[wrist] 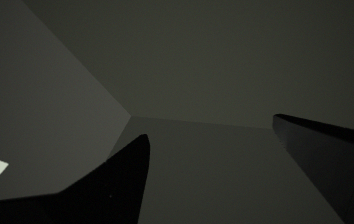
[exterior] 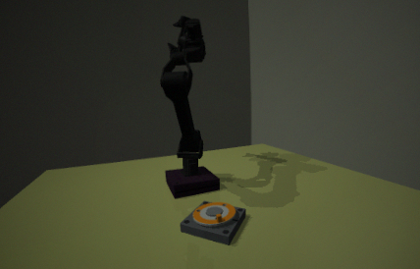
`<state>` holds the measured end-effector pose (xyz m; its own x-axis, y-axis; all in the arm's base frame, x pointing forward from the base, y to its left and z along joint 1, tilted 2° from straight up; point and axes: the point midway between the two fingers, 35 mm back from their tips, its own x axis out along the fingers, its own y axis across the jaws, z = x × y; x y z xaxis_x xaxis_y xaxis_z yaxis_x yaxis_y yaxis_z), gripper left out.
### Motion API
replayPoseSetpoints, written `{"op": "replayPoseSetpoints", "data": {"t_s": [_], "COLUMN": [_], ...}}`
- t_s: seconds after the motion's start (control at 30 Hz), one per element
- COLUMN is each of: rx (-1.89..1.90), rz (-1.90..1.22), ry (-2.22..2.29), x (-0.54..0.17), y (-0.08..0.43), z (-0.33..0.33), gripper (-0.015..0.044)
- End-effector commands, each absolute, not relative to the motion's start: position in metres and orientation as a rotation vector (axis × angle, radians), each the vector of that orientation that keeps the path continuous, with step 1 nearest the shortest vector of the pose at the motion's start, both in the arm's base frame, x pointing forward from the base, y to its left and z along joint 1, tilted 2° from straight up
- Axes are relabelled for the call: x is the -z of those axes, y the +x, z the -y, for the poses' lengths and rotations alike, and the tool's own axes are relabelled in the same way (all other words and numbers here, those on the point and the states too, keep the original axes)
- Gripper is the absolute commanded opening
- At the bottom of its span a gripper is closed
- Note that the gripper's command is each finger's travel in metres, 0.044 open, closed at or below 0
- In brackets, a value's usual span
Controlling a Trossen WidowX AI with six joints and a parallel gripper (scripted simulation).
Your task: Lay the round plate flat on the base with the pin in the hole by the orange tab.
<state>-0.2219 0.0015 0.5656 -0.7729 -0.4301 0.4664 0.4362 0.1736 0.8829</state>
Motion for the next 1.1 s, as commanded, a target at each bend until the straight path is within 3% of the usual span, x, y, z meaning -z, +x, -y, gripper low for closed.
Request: {"op": "replayPoseSetpoints", "data": {"t_s": [0.0, 0.23, 0.47, 0.6, 0.83, 1.07], "rx": [1.678, 1.944, 2.190, 2.321, 2.634, 2.911], "rz": [1.802, 1.987, 2.100, 2.148, 2.281, 2.508], "ry": [-0.017, -0.385, -0.674, -0.819, -1.172, -1.496], "x": [-0.565, -0.540, -0.510, -0.494, -0.447, -0.387], "y": [-0.223, -0.244, -0.227, -0.208, -0.130, -0.012], "z": [-0.004, -0.112, -0.200, -0.243, -0.333, -0.390], "gripper": [0.0374, 0.0190, 0.0006, 0.0000, 0.0000, 0.0000]}}
